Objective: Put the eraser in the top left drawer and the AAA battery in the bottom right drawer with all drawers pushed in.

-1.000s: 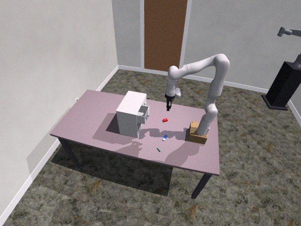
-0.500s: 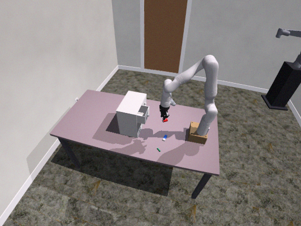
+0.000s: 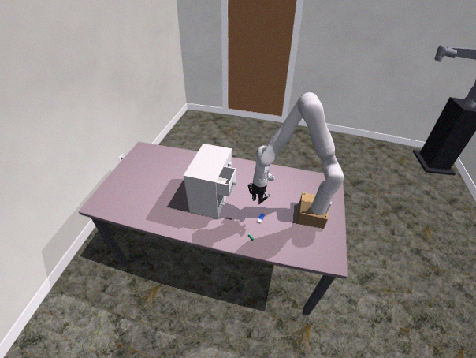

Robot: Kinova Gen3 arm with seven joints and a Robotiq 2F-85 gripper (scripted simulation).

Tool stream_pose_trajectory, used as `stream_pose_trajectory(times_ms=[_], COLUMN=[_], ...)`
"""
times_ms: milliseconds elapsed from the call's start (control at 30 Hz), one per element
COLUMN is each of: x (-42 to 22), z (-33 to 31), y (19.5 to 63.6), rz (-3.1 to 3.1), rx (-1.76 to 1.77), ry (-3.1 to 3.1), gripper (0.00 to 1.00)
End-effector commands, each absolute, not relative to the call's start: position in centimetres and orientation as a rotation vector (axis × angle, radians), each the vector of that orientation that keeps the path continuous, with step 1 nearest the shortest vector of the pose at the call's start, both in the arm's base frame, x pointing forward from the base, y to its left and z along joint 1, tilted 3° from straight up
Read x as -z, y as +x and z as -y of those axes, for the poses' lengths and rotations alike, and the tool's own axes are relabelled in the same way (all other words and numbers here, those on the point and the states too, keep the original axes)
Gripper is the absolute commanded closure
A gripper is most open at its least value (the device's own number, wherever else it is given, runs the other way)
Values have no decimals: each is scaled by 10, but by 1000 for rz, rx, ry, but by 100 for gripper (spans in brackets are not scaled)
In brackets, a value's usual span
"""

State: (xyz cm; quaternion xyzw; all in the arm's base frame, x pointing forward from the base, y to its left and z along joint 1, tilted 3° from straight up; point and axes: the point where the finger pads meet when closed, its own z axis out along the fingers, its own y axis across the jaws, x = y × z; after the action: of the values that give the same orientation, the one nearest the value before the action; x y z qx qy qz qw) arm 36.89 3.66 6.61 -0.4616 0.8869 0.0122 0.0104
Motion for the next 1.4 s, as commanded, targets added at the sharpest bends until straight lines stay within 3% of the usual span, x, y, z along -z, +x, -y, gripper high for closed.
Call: stream_pose_trajectory(times_ms=[0,533,1367], x=[-37,12,16], z=[-33,-35,-36], y=[354,333,331], rz=[-2764,-2561,-2540], rx=[-69,-94,-97], ry=[-1519,-1817,-1843], gripper=[67,67,62])
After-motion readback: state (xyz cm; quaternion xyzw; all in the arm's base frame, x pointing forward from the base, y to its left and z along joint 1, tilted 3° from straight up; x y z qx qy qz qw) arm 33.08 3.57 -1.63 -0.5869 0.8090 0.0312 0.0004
